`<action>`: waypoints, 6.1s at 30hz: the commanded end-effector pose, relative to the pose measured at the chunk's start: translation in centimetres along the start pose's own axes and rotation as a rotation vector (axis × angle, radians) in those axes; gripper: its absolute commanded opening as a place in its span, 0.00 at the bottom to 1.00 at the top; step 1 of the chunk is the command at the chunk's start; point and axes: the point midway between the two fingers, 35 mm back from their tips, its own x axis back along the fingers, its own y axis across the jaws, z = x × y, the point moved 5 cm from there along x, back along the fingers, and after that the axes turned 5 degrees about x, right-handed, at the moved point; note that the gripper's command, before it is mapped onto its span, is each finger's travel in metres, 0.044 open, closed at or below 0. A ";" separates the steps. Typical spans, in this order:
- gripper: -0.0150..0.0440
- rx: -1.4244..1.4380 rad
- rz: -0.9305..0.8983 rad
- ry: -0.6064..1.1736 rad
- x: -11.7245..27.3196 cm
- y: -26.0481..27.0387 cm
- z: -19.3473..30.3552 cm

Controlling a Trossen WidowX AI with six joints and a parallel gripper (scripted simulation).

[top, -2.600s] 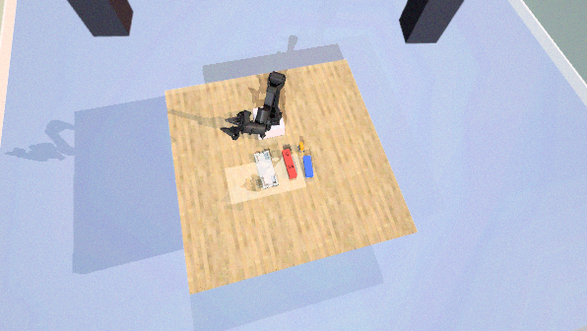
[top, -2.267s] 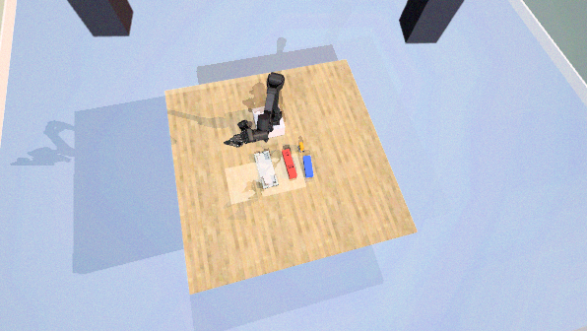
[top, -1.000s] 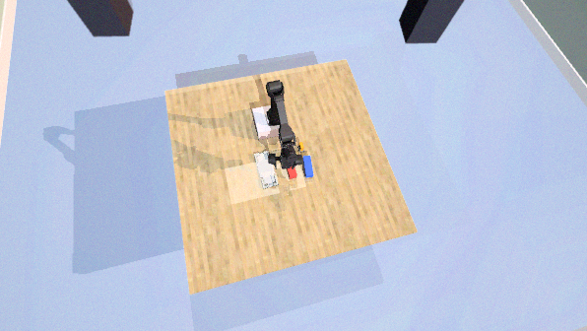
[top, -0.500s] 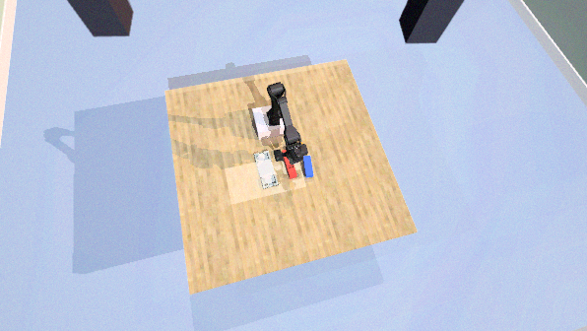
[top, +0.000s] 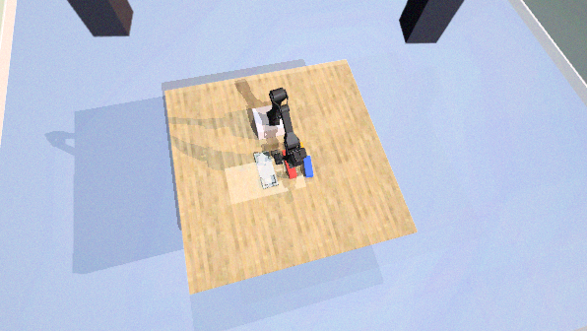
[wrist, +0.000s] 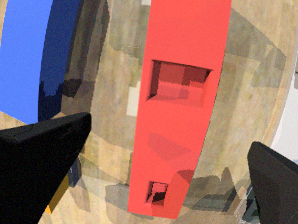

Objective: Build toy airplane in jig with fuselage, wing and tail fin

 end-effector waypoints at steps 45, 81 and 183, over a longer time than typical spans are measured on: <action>0.52 0.006 -0.004 0.009 -5.3 0.1 0.4; 0.25 0.020 -0.002 -0.001 3.2 0.0 -0.8; 0.59 0.072 0.012 0.011 0.5 -15.2 2.4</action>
